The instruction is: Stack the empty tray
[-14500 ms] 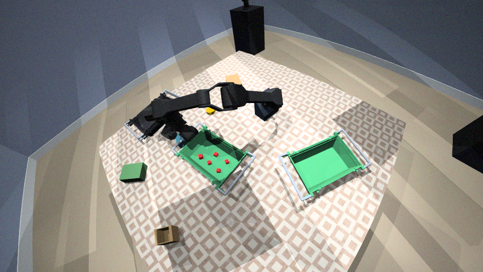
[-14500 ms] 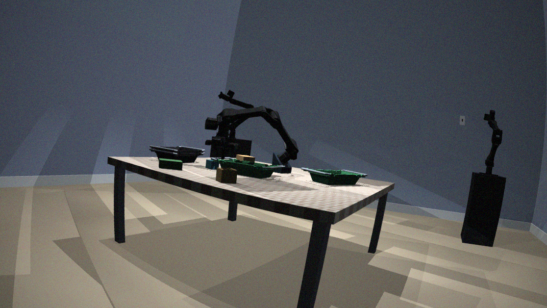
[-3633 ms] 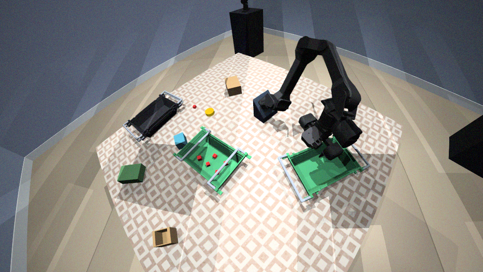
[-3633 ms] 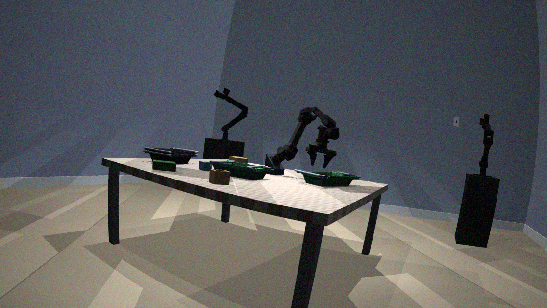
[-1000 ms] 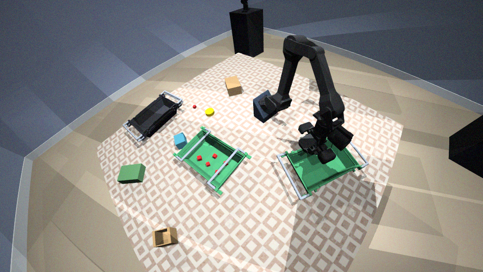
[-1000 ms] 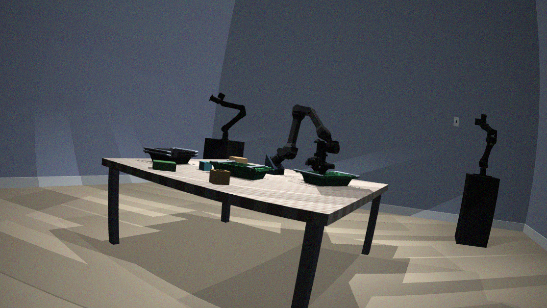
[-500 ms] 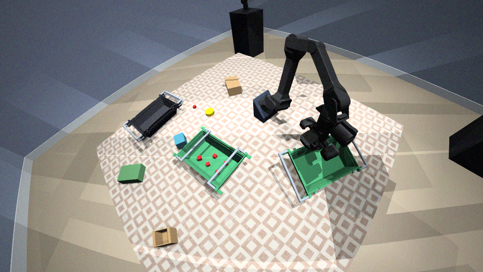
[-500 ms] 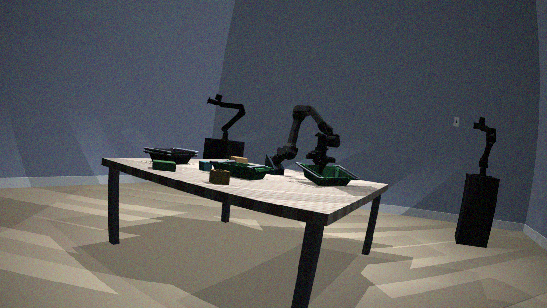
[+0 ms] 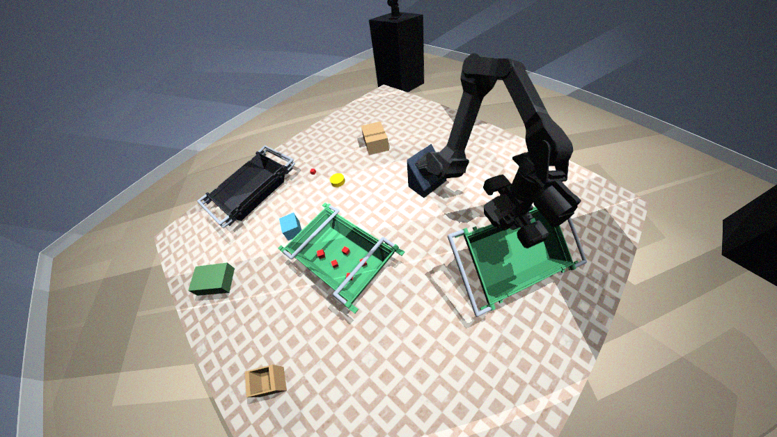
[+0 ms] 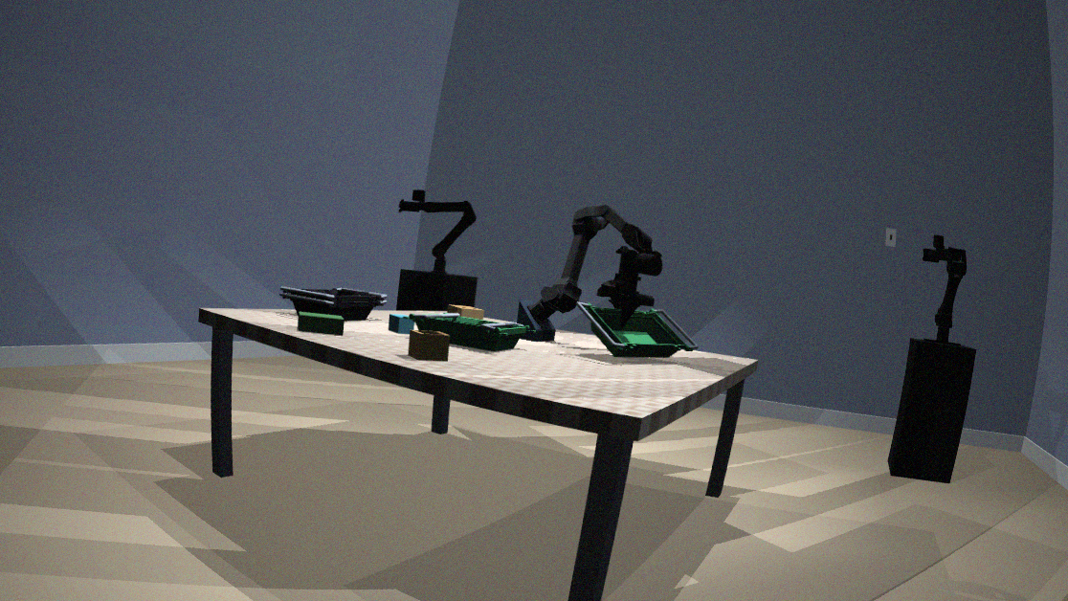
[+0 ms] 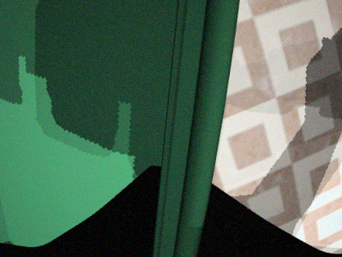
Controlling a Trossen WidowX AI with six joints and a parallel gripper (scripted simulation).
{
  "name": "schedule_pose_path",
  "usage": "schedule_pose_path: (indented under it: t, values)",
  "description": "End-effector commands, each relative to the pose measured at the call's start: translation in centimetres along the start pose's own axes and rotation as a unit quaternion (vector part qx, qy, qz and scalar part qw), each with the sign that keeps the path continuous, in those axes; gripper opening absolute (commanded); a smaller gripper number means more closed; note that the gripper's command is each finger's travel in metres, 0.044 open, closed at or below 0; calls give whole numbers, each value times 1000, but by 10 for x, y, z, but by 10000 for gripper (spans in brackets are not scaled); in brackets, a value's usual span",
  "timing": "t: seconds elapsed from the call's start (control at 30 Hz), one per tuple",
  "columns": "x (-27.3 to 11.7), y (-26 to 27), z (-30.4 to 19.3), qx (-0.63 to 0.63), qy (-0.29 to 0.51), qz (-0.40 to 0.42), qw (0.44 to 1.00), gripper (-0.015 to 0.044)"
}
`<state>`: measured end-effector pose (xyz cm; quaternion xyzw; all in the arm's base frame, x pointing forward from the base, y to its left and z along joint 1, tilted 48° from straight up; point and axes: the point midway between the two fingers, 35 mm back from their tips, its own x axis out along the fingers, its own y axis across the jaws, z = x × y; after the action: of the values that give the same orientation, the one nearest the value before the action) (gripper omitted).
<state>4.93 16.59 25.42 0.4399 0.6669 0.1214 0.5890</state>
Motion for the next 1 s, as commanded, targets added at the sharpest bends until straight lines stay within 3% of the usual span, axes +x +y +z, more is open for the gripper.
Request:
schedule_pose_path:
  t: [0.0, 0.97]
  values:
    - [-9, 5, -3, -5, 0, 17, 1000, 0]
    - [-74, 25, -10, 14, -9, 2, 1000, 0]
